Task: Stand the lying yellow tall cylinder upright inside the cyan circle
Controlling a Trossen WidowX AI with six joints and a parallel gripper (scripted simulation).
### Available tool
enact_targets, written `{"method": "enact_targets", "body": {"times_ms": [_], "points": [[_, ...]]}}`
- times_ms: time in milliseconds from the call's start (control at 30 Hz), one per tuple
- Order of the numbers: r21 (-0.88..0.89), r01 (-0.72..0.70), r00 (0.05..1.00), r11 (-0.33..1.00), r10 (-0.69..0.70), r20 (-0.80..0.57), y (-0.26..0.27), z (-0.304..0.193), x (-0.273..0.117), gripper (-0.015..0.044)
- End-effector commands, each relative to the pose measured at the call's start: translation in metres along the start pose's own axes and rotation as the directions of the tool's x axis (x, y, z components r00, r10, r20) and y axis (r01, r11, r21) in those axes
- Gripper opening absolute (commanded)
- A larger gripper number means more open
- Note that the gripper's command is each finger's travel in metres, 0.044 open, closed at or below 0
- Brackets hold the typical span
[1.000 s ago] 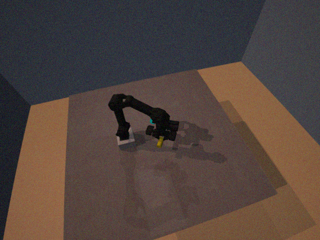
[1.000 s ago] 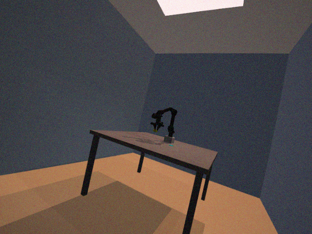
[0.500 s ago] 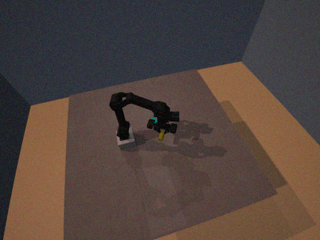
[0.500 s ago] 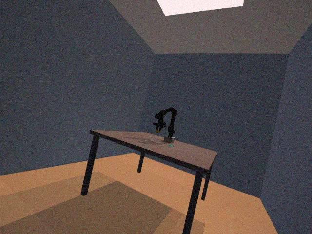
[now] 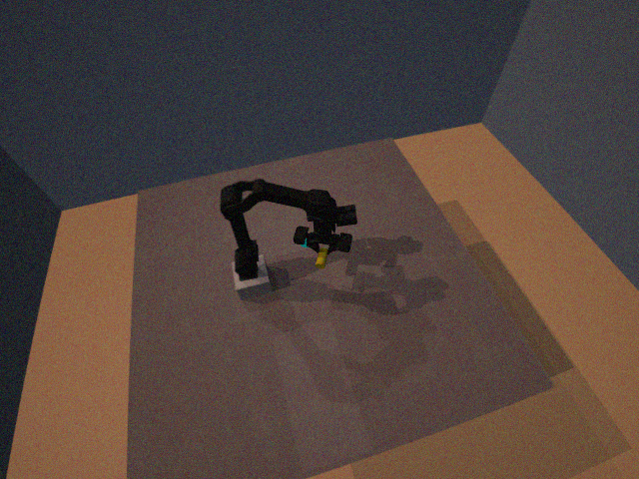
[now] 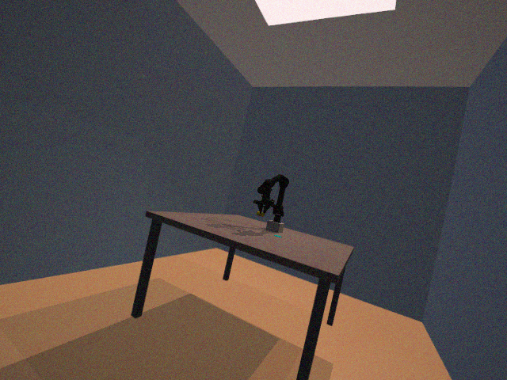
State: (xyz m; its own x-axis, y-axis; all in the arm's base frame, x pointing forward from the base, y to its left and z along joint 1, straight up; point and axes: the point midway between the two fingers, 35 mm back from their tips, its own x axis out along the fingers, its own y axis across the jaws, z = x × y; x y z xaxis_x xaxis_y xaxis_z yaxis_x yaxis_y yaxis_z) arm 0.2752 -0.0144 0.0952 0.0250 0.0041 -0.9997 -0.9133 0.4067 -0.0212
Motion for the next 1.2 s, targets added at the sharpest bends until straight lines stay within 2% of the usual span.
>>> {"method": "enact_targets", "body": {"times_ms": [0, 1167], "points": [[-0.004, 0.0, 1.0, 1.0, 0.0, -0.004, 0.005, 0.01, -0.001, 0.0105], [-0.08, -0.005, 1.0, 0.997, 0.006, 0.004, 0.07, 0.106, -0.008, 0.0105]]}}
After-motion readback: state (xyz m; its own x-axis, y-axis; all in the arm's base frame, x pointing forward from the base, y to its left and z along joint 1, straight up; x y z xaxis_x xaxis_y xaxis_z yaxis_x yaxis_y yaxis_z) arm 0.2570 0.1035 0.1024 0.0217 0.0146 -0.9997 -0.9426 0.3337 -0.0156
